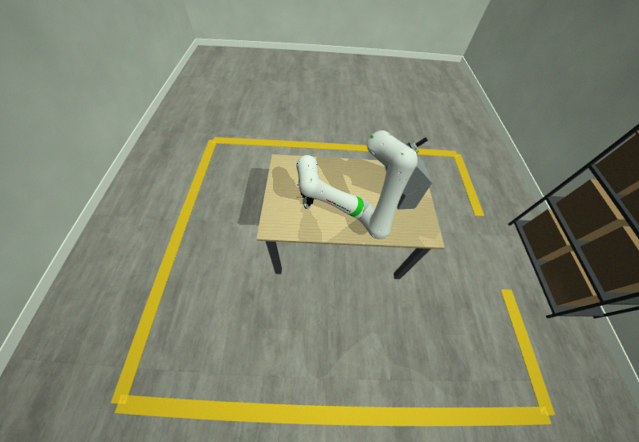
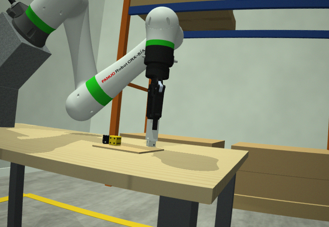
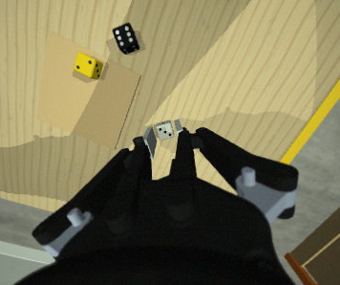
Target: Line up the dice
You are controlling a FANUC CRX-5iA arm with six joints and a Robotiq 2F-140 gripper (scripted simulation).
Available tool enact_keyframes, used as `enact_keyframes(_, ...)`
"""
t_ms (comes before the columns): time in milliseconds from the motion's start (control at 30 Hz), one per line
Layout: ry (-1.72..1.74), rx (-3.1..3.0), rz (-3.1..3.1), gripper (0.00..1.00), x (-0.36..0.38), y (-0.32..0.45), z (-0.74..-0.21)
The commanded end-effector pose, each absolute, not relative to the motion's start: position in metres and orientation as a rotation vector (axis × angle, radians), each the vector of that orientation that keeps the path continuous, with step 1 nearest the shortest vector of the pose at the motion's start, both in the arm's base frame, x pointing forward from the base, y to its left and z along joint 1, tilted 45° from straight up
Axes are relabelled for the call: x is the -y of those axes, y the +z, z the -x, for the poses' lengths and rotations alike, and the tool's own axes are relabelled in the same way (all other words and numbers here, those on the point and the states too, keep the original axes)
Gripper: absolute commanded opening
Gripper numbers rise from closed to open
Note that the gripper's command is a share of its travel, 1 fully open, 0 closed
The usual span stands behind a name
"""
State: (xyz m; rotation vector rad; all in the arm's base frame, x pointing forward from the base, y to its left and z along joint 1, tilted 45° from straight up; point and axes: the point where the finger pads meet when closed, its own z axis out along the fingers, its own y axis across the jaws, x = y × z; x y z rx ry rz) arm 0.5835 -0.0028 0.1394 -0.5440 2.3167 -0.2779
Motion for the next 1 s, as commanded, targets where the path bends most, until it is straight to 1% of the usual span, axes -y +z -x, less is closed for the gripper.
enact_keyframes(0, -0.278, -2.316, 0.544, 0.25, 0.003, 0.1352, -0.5879)
enact_keyframes(967, -0.278, -2.316, 0.544, 0.25, 0.0034, 0.1279, -0.595)
